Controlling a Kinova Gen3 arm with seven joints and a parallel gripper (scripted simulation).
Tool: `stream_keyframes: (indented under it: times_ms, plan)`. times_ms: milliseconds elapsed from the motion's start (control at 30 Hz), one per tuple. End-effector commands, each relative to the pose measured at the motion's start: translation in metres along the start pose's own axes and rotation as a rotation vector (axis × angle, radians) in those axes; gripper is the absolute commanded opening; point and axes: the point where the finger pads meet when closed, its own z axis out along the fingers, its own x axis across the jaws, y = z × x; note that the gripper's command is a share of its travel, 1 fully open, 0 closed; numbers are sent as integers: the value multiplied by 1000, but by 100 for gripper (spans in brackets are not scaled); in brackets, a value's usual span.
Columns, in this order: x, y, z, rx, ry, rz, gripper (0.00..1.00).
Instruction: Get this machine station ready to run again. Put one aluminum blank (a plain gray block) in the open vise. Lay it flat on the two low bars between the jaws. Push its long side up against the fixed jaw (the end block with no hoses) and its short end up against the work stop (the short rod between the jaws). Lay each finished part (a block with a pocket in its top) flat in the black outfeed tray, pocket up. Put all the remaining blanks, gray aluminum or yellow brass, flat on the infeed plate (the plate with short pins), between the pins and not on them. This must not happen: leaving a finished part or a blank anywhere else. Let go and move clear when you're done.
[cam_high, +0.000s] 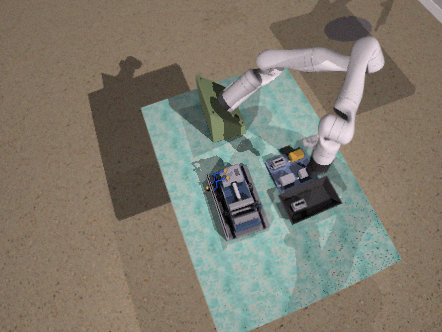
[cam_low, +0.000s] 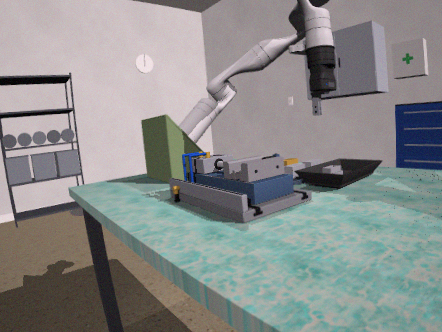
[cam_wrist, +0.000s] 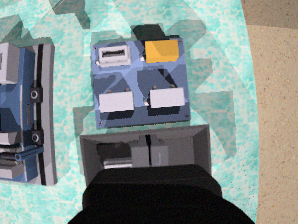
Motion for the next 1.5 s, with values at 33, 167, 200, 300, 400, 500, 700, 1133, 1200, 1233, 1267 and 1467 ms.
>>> stream_keyframes:
  times_ms: [33,167,200,300,400,500,700,1133,1200,1233,1267,1467]
  plan:
    - [-3,23,-4,-6,-5,17,0]
    - [-4,58,-6,-10,-9,34,0]
    - [-3,67,-6,-11,-10,34,0]
    - [-2,94,-6,-11,-10,34,0]
    - [0,110,-5,-9,-8,33,0]
    - [1,124,-4,-6,-7,32,0]
    - [6,148,0,3,-1,29,0]
    - [6,152,1,7,2,17,0]
    - [6,151,2,7,2,18,0]
    - [5,151,3,7,2,18,0]
    - [5,151,3,7,2,18,0]
    - [5,151,8,7,2,18,0]
